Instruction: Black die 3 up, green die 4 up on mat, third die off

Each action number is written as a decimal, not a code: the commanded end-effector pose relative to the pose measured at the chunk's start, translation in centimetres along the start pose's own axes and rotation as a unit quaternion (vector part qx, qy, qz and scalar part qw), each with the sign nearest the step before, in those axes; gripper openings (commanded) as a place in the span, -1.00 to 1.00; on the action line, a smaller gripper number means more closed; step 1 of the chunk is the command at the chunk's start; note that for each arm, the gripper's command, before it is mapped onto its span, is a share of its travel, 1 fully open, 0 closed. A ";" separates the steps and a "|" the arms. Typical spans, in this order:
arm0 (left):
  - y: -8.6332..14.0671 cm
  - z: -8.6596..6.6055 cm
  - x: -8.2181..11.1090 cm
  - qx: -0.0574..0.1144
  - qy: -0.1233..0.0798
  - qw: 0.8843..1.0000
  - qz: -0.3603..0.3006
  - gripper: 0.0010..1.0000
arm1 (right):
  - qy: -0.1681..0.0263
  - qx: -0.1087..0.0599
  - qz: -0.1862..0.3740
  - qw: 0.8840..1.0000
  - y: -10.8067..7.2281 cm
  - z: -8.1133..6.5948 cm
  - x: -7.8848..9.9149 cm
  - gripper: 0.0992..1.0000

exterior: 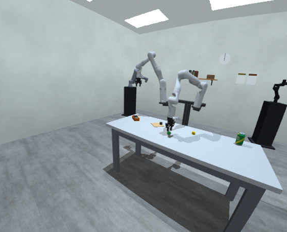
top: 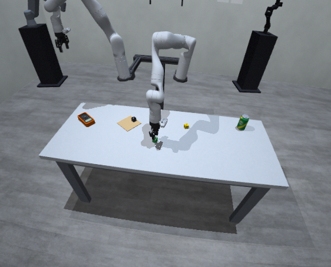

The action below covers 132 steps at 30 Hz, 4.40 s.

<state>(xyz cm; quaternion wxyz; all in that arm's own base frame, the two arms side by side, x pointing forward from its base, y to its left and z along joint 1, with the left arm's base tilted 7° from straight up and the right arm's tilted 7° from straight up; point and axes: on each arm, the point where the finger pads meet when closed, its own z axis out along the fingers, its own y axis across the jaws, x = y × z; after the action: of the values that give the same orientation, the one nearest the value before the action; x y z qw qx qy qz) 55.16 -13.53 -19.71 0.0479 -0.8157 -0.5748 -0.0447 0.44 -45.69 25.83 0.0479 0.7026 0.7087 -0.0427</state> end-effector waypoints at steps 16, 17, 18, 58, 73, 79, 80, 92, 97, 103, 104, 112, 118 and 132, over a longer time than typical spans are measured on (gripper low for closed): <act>0.1 0.0 0.0 -0.001 0.000 1.000 0.000 0.03 | -0.001 0.000 0.000 1.000 0.0 -0.1 0.0 1.00; 0.1 0.0 0.0 -0.001 0.000 1.000 0.000 0.03 | -0.001 0.000 0.000 1.000 0.0 -0.1 0.0 1.00; 0.1 0.0 0.0 -0.001 0.000 1.000 0.000 0.03 | -0.001 0.000 0.000 1.000 0.0 -0.1 0.0 1.00; 0.2 0.0 0.0 -0.001 0.000 1.000 0.000 0.03 | -0.001 0.000 0.000 1.000 0.0 -0.1 0.0 1.00; 0.2 1.0 0.0 -0.001 0.000 1.000 0.000 0.03 | -0.001 0.000 0.000 1.000 0.0 -0.1 0.0 1.00; 0.2 2.3 0.0 -0.001 0.000 1.000 0.000 0.03 | -0.001 0.000 0.000 1.000 0.0 -0.1 0.0 1.00; 0.2 2.5 0.0 -0.001 0.000 1.000 0.000 0.03 | -0.001 0.000 0.000 1.000 0.0 -0.1 0.0 1.00; 0.2 3.7 0.0 -0.001 0.000 1.000 0.000 0.03 | -0.001 0.000 0.000 1.000 0.0 -0.1 0.0 1.00; 0.2 3.7 0.0 -0.001 0.000 1.000 0.000 0.03 | -0.001 0.000 0.000 1.000 0.0 -0.1 0.0 1.00; 0.2 3.7 0.0 -0.001 0.000 1.000 0.000 0.03 | -0.001 0.000 0.000 1.000 0.0 -0.1 0.0 1.00; 0.2 3.7 0.0 -0.001 0.000 1.000 0.000 0.03 | -0.001 0.000 0.000 1.000 0.0 -0.1 0.0 1.00; 0.2 3.7 0.0 -0.001 0.000 1.000 0.000 -0.33 | -0.001 0.000 0.000 1.000 0.0 -0.1 0.0 1.00; 0.2 3.7 0.0 -0.001 0.000 1.000 0.000 -0.33 | -0.001 0.000 0.000 1.000 0.0 -0.1 0.0 1.00; 0.2 3.7 0.0 -0.001 0.000 1.000 0.000 -0.33 | -0.001 0.000 0.000 1.000 0.0 -0.1 0.0 1.00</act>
<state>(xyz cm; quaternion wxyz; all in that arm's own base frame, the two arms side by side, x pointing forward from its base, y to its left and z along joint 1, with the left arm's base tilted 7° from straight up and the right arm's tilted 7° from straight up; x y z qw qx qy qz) 55.34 -13.09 -23.45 0.0477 -0.8157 -0.5748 -0.0448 0.44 -45.69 25.83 0.0479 0.7026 0.7087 -0.0427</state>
